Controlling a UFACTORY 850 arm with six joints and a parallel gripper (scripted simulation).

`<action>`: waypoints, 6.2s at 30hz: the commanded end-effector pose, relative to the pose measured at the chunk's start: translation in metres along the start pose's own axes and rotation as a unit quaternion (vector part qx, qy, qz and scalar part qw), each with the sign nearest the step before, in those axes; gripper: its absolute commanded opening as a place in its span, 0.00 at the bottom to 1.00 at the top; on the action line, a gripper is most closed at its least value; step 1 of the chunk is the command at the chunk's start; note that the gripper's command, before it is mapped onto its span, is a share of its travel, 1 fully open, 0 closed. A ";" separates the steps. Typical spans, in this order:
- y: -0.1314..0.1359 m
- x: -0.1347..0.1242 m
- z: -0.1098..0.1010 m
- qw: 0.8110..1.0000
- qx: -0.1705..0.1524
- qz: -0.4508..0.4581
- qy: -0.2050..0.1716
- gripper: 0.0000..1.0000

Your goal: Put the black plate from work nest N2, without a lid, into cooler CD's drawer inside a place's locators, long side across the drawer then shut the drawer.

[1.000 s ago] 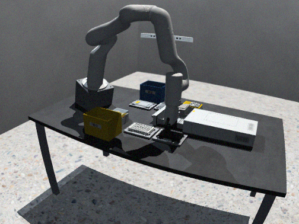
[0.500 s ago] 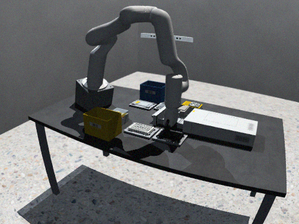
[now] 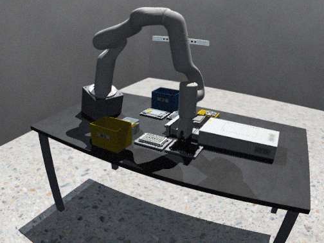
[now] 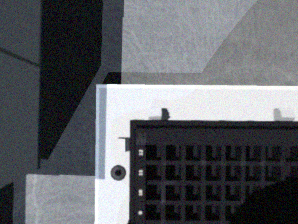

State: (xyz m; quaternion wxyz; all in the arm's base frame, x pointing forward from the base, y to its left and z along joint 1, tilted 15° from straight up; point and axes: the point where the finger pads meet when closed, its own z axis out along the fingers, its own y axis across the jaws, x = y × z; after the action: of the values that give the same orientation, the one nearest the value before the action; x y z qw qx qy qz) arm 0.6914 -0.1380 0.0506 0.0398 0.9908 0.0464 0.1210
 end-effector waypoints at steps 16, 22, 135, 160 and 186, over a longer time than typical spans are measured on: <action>0.000 0.001 -0.002 1.000 0.000 0.000 0.001 0.00; 0.000 0.001 -0.002 1.000 0.000 0.000 0.001 0.00; 0.000 0.001 -0.065 1.000 0.000 0.000 0.001 0.00; 0.000 0.001 -0.102 1.000 0.000 0.000 0.001 0.00; 0.000 0.001 -0.130 1.000 0.000 0.000 0.001 0.00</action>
State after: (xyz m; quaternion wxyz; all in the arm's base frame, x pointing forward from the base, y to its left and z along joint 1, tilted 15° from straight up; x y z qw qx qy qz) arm 0.6601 -0.1293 0.1750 0.0398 0.9908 0.0464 0.1209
